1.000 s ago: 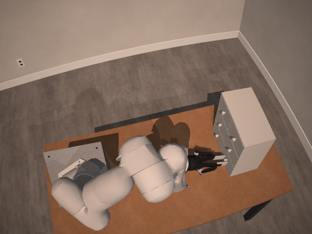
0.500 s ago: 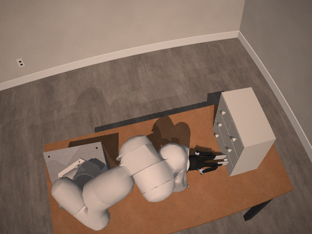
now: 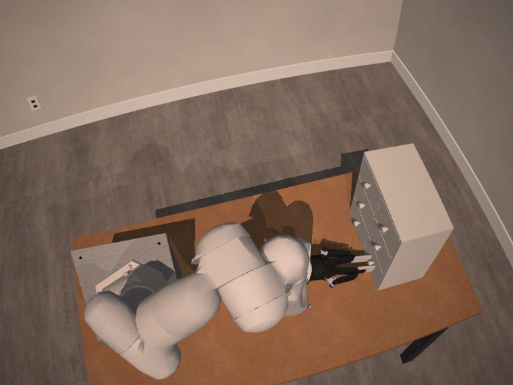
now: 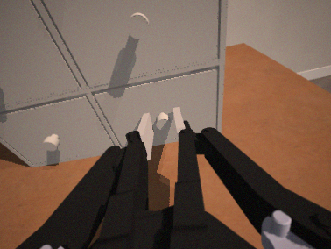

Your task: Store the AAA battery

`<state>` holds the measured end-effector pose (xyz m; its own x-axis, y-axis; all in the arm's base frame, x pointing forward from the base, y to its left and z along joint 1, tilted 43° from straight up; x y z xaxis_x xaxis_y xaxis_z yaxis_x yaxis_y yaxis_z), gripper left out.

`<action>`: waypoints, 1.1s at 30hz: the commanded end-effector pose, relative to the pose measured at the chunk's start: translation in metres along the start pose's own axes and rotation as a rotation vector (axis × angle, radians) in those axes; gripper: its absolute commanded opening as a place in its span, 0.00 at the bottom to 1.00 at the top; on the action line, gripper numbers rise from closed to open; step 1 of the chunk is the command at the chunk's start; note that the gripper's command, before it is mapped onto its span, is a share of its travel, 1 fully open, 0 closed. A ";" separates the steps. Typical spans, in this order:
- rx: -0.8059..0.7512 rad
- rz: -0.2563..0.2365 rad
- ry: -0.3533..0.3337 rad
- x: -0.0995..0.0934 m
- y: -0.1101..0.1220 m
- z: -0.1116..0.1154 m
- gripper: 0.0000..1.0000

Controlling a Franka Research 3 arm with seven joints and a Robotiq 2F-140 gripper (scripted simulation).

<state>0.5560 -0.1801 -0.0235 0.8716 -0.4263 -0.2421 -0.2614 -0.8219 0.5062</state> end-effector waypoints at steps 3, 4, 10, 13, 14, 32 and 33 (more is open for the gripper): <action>0.004 -0.002 -0.003 0.000 0.001 0.001 0.08; 0.004 -0.002 -0.003 0.000 0.001 0.001 0.08; 0.004 -0.002 -0.003 0.000 0.001 0.001 0.08; 0.004 -0.002 -0.003 0.000 0.001 0.001 0.08; 0.004 -0.002 -0.003 0.000 0.001 0.001 0.08; 0.004 -0.002 -0.003 -0.001 0.001 0.002 0.08; 0.004 -0.002 -0.003 -0.001 0.001 0.002 0.08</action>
Point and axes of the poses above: the point where the finger pads meet when closed, its own x axis out along the fingers, its own y axis across the jaws, z = x × y, the point moved 9 cm from there along -x, back along the fingers, and after that the axes turned 14 degrees about x, right-handed, at the moved point
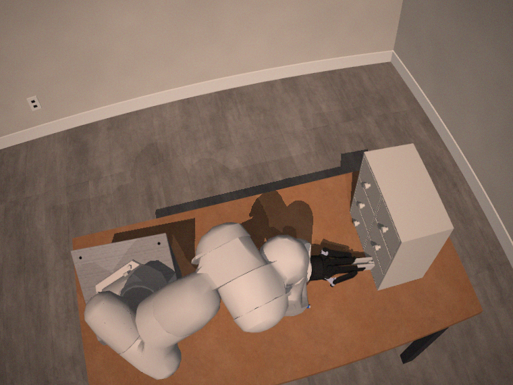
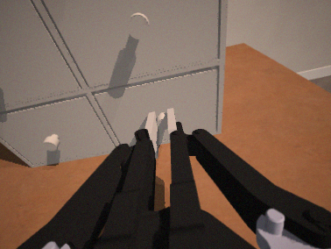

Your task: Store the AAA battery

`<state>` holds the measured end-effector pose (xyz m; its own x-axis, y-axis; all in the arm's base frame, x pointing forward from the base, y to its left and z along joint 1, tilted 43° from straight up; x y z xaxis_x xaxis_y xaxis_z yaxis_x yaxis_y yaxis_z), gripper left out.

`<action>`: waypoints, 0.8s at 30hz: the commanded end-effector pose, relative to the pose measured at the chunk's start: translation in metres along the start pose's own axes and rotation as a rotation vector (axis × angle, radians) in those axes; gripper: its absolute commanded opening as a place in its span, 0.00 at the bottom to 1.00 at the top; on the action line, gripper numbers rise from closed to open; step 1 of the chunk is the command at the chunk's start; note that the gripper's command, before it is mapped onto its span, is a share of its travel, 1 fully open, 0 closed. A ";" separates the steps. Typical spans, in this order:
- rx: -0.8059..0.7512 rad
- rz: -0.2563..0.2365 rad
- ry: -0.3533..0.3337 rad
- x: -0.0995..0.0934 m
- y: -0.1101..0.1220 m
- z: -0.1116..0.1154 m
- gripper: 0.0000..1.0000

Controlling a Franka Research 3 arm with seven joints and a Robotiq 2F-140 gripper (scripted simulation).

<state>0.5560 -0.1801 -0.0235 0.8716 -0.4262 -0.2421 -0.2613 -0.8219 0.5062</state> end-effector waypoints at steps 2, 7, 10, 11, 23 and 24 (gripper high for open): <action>0.004 -0.002 -0.003 -0.001 0.001 0.002 0.08; 0.004 -0.002 -0.003 -0.003 0.001 0.003 0.08; 0.004 -0.002 -0.003 -0.005 0.001 0.003 0.08; 0.004 -0.002 -0.003 -0.006 0.001 0.004 0.08; 0.004 -0.002 -0.003 -0.016 0.002 0.007 0.08; 0.004 -0.002 -0.003 -0.017 0.002 0.008 0.08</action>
Point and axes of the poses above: the point where the finger pads meet when closed, its own x axis out along the fingers, its own y axis across the jaws, z = x × y, the point moved 9 cm from there along -x, back along the fingers, and after that the axes turned 14 degrees about x, right-handed, at the moved point
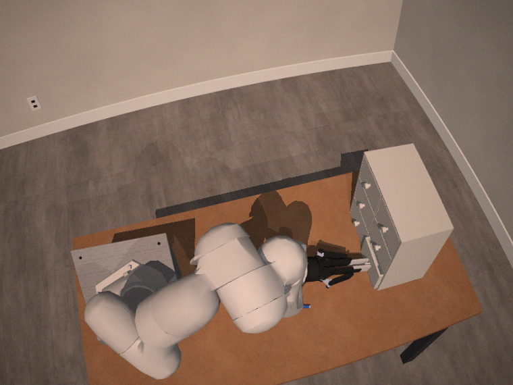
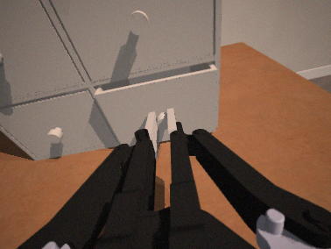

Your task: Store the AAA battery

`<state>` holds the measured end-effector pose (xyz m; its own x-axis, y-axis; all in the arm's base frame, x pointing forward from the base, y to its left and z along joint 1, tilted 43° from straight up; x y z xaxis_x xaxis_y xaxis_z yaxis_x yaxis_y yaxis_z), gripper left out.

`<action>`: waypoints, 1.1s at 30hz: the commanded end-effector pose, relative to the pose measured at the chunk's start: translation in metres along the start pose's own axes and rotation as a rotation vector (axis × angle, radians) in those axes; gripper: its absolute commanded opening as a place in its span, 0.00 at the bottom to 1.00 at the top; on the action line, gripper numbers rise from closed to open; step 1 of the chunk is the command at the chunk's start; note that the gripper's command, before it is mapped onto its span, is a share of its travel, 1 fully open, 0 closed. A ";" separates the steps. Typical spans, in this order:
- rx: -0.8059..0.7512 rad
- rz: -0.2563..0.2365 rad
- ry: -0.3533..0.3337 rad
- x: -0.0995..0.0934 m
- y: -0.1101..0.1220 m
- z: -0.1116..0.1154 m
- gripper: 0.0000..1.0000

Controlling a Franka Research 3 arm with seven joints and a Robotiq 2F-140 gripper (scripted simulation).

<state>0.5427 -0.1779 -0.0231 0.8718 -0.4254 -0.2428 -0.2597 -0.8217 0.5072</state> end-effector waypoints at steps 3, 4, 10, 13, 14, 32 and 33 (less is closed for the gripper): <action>0.006 -0.001 -0.003 -0.008 0.001 0.005 0.08; 0.006 -0.001 -0.003 -0.009 0.001 0.005 0.08; 0.006 -0.001 -0.003 -0.018 0.001 0.008 0.08; 0.006 -0.001 -0.003 -0.019 0.002 0.008 0.08; 0.006 -0.001 -0.003 -0.021 0.002 0.009 0.08; 0.006 -0.001 -0.003 -0.040 0.003 0.016 0.08; 0.006 -0.001 -0.003 -0.041 0.004 0.016 0.08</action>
Point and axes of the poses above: the point where the finger pads meet when closed, its own x axis out along the fingers, its own y axis across the jaws, z = x × y, the point moved 9 cm from there along -x, back along the fingers, and after that the axes turned 14 degrees about x, right-handed, at the moved point
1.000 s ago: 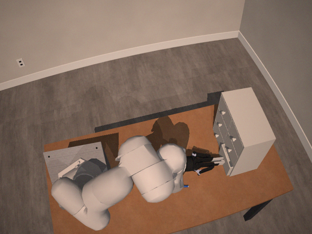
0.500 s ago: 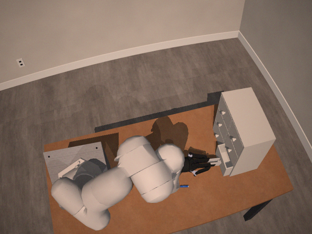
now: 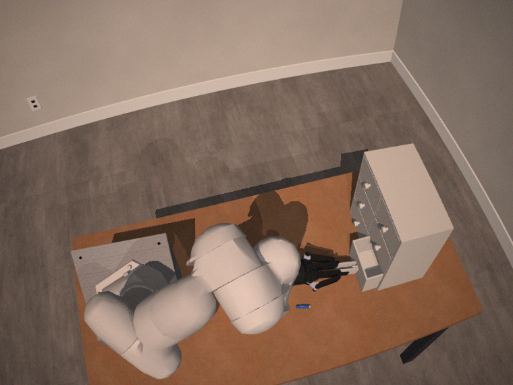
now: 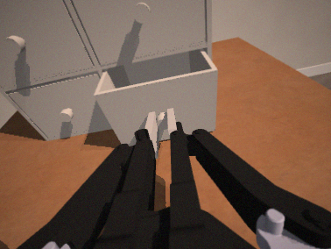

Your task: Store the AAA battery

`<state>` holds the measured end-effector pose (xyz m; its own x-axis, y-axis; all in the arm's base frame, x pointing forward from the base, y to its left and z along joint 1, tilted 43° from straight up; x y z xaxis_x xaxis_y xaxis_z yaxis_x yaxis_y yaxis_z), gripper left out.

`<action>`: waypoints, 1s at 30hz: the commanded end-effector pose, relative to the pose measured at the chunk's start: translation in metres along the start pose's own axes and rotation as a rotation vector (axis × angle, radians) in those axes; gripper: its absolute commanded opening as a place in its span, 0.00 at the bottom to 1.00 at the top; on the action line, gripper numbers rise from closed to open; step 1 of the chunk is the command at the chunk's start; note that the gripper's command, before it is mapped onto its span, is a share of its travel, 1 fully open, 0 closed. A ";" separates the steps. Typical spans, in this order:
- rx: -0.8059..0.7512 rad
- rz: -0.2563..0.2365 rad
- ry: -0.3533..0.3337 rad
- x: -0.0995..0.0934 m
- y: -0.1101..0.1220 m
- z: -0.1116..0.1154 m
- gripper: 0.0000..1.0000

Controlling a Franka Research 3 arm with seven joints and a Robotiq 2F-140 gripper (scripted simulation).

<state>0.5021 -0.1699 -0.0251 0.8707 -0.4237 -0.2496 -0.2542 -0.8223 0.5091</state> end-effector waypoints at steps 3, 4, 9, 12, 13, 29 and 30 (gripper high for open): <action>0.009 0.004 0.002 -0.005 0.001 0.002 0.08; 0.009 0.004 0.002 -0.006 0.001 0.002 0.08; 0.009 0.004 0.002 -0.009 0.001 0.003 0.08; 0.009 0.004 0.002 -0.010 0.001 0.003 0.08; 0.009 0.004 0.002 -0.010 0.001 0.003 0.08; 0.009 0.004 0.002 -0.011 0.001 0.003 0.08; 0.009 0.004 0.002 -0.011 0.001 0.003 0.08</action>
<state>0.4920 -0.1670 -0.0249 0.8722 -0.4221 -0.2472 -0.2542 -0.8229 0.5082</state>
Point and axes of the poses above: the point where the finger pads meet when closed, its own x axis out along the fingers, its own y axis across the jaws, z = x × y, the point moved 9 cm from there along -x, back along the fingers, and after that the axes turned 14 degrees about x, right-handed, at the moved point
